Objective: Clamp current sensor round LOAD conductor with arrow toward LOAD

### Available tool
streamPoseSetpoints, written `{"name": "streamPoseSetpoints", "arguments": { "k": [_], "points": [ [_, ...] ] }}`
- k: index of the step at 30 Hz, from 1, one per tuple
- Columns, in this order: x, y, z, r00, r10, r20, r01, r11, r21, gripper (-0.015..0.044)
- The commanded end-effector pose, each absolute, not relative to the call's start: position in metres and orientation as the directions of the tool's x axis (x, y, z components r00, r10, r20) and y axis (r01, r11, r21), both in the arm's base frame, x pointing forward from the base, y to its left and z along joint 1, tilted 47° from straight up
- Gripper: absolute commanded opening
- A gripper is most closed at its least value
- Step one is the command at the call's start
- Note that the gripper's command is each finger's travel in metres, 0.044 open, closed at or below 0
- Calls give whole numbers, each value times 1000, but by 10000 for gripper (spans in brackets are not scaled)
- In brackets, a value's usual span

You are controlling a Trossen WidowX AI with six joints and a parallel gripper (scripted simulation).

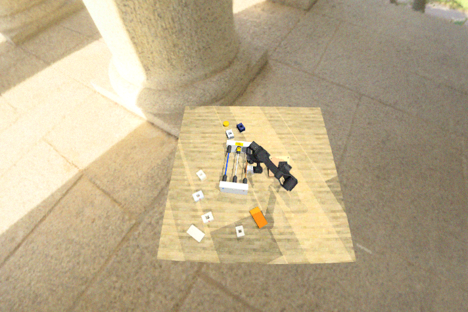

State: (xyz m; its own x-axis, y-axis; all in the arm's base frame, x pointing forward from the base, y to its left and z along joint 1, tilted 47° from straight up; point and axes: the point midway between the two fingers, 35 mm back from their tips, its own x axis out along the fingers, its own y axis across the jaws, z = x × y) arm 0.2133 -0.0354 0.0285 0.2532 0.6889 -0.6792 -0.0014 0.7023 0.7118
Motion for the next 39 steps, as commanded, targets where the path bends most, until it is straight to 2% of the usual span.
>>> {"name": "streamPoseSetpoints", "arguments": {
  "k": [1,27,31,39],
  "points": [
    [214,-28,22,250,695,-675,5,696,718,328],
    [221,-1,0,251,699,-669,2,691,723,328],
    [223,-5,3,255,693,-674,-6,699,715,223],
    [223,-5,3,255,693,-674,-6,699,715,169]
  ]
}}
